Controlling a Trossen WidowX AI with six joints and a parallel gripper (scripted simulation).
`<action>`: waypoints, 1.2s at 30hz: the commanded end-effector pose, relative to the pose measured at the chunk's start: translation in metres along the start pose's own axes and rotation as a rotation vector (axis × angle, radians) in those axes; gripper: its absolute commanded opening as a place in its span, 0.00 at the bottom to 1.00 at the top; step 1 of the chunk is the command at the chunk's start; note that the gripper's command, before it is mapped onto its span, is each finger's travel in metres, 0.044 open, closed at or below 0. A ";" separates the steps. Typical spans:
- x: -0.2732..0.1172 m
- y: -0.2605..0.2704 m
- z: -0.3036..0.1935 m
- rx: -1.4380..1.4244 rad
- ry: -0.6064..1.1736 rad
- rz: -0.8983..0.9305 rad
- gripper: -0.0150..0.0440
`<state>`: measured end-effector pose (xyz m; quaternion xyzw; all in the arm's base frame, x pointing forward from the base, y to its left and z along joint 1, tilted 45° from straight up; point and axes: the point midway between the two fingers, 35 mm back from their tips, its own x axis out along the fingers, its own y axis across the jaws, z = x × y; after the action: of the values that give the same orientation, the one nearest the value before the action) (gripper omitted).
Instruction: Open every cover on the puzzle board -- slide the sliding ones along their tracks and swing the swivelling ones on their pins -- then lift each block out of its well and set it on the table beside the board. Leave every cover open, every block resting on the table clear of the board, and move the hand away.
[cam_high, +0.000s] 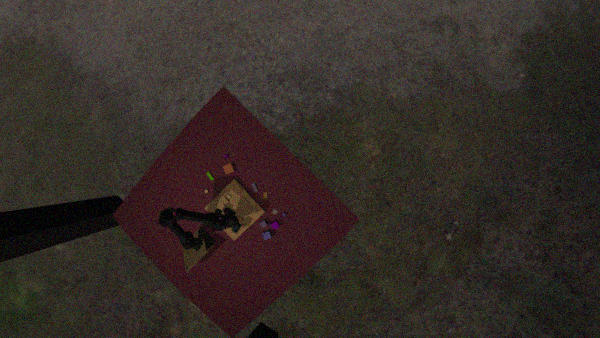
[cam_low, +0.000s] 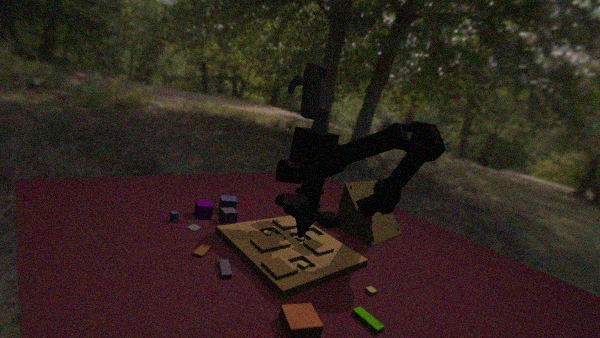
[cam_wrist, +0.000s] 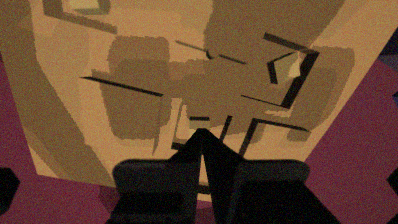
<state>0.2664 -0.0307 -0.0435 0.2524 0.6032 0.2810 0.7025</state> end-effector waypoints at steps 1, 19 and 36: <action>0.001 -0.001 -0.002 -0.001 0.009 -0.002 0.25; 0.001 -0.001 -0.003 -0.001 0.009 -0.002 0.25; -0.008 0.002 0.002 -0.419 0.006 0.000 0.25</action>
<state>0.2671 -0.0341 -0.0376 0.1582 0.5620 0.3596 0.7278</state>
